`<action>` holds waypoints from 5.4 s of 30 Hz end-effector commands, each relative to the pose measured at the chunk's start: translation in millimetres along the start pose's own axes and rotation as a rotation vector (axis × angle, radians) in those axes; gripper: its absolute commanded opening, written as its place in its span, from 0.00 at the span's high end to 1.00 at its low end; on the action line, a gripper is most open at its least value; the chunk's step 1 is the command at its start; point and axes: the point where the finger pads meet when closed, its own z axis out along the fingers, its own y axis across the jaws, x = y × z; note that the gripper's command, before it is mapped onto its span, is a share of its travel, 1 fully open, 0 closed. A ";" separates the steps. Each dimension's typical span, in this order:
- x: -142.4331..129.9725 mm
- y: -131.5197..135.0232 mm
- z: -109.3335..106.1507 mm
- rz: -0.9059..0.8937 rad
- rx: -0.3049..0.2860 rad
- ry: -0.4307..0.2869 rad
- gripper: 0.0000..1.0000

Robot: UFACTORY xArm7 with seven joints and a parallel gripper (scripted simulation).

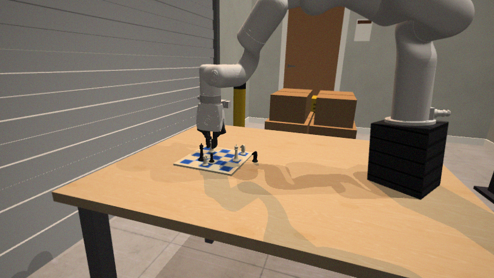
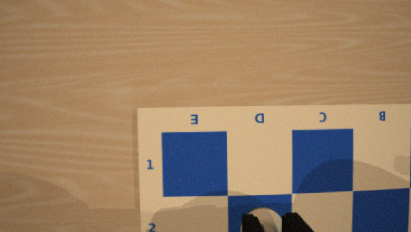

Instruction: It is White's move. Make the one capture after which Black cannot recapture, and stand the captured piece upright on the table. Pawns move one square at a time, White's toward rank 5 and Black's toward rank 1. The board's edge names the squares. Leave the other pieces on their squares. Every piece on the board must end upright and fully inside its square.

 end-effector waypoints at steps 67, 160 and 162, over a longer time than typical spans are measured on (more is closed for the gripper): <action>-0.1 -2.3 1.3 0.000 0.005 0.000 0.74; 0.0 -1.5 -134.2 0.000 0.005 0.000 0.00; 0.0 -1.5 -140.7 0.000 0.005 0.000 0.00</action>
